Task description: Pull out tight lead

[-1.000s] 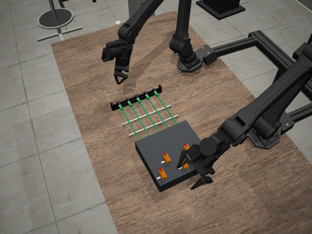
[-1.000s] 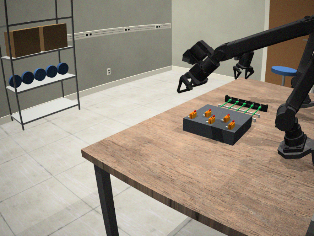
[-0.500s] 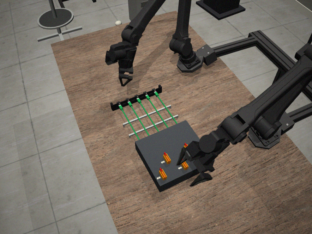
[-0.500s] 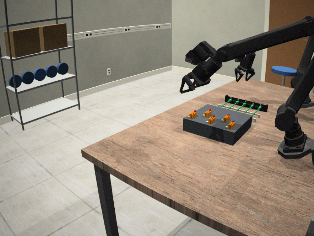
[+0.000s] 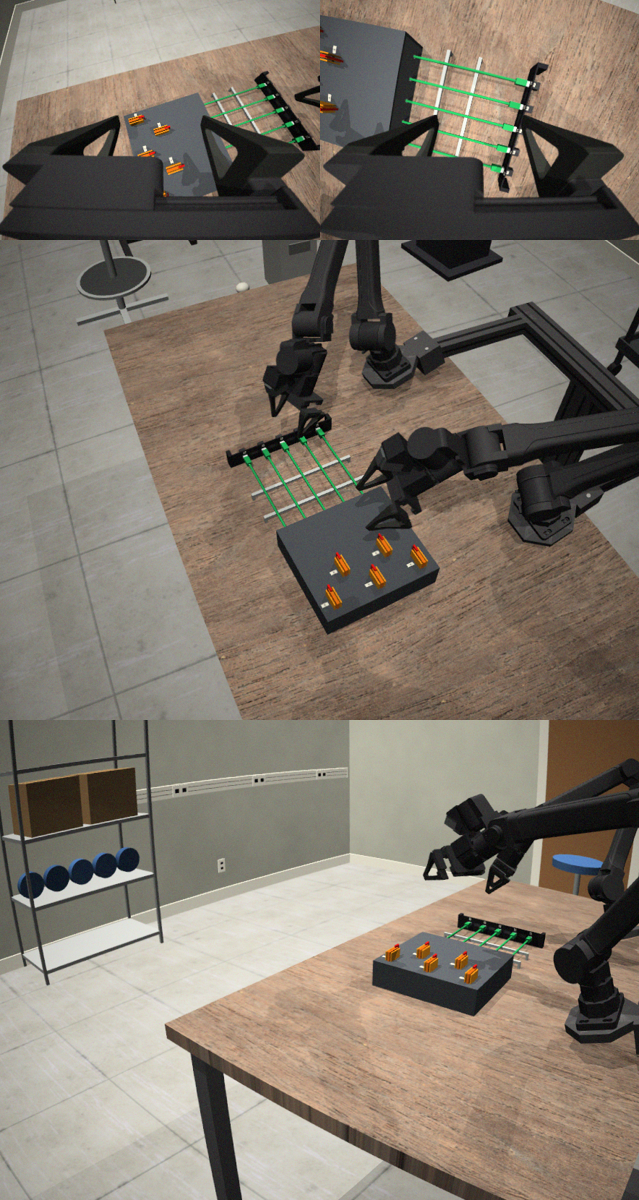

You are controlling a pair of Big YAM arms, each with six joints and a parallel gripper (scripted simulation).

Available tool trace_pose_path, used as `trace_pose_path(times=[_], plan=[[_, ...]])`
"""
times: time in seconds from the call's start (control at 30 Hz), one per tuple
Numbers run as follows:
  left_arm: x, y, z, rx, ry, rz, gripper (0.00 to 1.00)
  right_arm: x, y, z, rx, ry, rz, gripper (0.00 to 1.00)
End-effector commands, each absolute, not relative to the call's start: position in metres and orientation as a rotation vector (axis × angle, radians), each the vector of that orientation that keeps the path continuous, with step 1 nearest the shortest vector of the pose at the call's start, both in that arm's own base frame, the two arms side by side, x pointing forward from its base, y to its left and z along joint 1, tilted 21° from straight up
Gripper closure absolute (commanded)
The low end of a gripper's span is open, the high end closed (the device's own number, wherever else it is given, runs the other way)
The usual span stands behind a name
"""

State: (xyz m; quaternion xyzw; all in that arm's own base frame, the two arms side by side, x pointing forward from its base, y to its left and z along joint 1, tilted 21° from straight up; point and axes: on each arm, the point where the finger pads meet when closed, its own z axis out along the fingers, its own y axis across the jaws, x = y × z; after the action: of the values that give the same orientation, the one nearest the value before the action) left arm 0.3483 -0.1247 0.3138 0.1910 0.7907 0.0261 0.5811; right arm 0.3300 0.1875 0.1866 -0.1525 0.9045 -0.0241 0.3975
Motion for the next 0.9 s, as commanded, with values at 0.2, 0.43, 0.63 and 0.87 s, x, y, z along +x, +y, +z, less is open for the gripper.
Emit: trace_pose_path(times=[0.2, 0.43, 0.63, 0.87], plan=[[0.252, -0.215, 0.304, 0.665, 1.646, -0.075, 0.00, 0.314, 0.255, 0.182, -0.763, 2.129, -0.061, 0.00], [0.201, -0.237, 0.296, 0.733, 1.560, -0.162, 0.00, 0.311, 0.263, 0.182, -0.770, 2.114, -0.041, 0.00], [0.163, -0.247, 0.287, 0.787, 1.497, -0.223, 0.00, 0.311, 0.264, 0.180, -0.768, 2.116, -0.038, 0.00], [0.144, -0.249, 0.283, 0.805, 1.468, -0.259, 0.00, 0.311, 0.264, 0.180, -0.768, 2.116, -0.038, 0.00]])
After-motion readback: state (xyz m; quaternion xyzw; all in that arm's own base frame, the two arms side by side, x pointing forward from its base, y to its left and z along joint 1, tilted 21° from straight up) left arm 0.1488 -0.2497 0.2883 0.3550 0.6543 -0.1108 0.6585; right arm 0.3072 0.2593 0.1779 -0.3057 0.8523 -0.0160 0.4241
